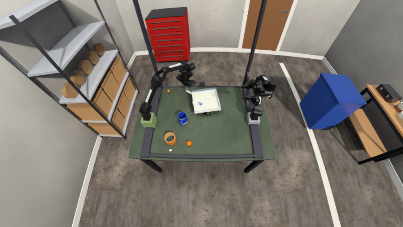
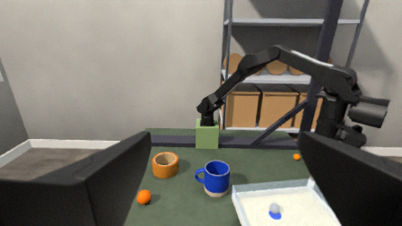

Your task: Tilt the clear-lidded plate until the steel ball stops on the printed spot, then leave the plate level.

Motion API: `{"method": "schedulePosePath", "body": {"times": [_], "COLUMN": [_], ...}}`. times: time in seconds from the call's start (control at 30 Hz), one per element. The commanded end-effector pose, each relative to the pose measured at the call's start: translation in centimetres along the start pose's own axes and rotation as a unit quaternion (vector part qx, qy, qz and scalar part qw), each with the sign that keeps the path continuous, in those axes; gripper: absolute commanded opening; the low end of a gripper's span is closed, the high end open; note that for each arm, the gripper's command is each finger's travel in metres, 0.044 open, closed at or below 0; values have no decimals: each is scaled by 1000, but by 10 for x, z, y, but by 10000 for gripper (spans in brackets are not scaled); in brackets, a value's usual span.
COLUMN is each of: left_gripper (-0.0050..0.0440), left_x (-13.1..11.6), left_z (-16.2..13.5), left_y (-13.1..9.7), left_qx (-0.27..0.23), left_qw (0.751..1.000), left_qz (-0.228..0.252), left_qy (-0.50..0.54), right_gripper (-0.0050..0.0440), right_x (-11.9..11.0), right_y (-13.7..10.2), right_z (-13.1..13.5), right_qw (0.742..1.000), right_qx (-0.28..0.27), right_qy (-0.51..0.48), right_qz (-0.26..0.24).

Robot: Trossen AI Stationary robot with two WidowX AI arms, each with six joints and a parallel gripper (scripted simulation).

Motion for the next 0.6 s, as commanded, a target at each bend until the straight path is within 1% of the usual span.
{"method": "schedulePosePath", "body": {"times": [0.0, 0.57], "left_gripper": [400, 400], "left_x": [6, 6], "left_z": [-2, -2], "left_y": [0, 0], "left_qx": [0, 0], "left_qw": [1000, 1000], "left_qz": [-2, -2], "left_qy": [11, 11], "right_gripper": [270, 270], "right_x": [2, 2], "right_y": [-13, -19], "right_z": [1, 1], "right_qw": [1000, 1000], "right_qx": [-5, -7], "right_qy": [0, 0], "right_qz": [-18, -22]}}
Point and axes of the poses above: on each arm, the point midway between the two fingers, 35 mm back from their tips, its own y axis out along the fingers, its own z axis across the jaws, x = y × z, the point moved 10 cm from there along -y, back along the fingers, and after that the axes turned 13 degrees about -y, right-handed, at the moved point
